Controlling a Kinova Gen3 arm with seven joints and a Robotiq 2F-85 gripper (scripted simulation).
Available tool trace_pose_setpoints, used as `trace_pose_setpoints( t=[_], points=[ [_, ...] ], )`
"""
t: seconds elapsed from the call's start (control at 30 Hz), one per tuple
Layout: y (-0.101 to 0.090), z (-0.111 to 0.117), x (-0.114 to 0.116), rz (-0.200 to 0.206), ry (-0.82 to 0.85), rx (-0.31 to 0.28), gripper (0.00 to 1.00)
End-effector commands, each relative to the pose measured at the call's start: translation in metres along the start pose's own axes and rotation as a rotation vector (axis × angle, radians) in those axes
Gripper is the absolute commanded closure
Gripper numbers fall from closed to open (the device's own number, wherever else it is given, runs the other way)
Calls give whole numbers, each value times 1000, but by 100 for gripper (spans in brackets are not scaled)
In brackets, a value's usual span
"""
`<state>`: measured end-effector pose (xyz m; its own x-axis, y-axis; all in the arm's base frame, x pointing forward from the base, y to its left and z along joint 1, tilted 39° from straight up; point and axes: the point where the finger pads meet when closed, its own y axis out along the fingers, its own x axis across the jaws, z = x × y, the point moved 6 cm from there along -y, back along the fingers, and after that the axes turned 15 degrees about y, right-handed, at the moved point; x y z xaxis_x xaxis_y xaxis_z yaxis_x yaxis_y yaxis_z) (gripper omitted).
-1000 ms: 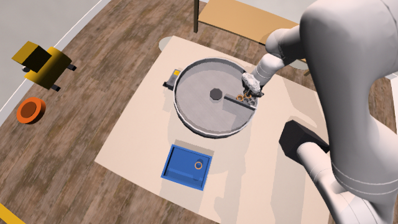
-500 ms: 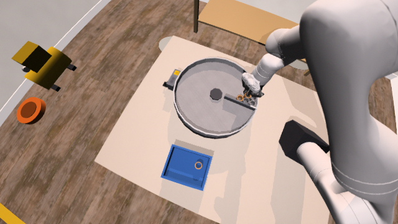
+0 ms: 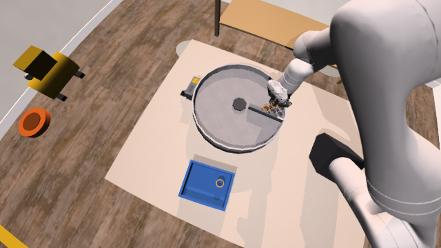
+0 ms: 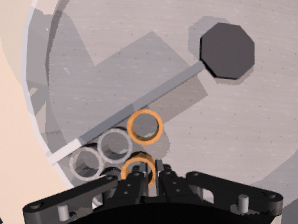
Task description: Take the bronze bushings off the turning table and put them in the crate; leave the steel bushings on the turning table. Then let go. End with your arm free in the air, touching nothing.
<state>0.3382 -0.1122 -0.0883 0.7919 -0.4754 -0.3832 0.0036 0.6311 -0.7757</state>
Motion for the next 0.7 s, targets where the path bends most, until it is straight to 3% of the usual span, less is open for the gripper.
trace_pose_setpoints(
  t=[0.0, 0.67],
  points=[
    [-1, 0, 0, -2, 0, 0, 100],
    [-13, 0, 0, -2, 0, 0, 100]
  ],
)
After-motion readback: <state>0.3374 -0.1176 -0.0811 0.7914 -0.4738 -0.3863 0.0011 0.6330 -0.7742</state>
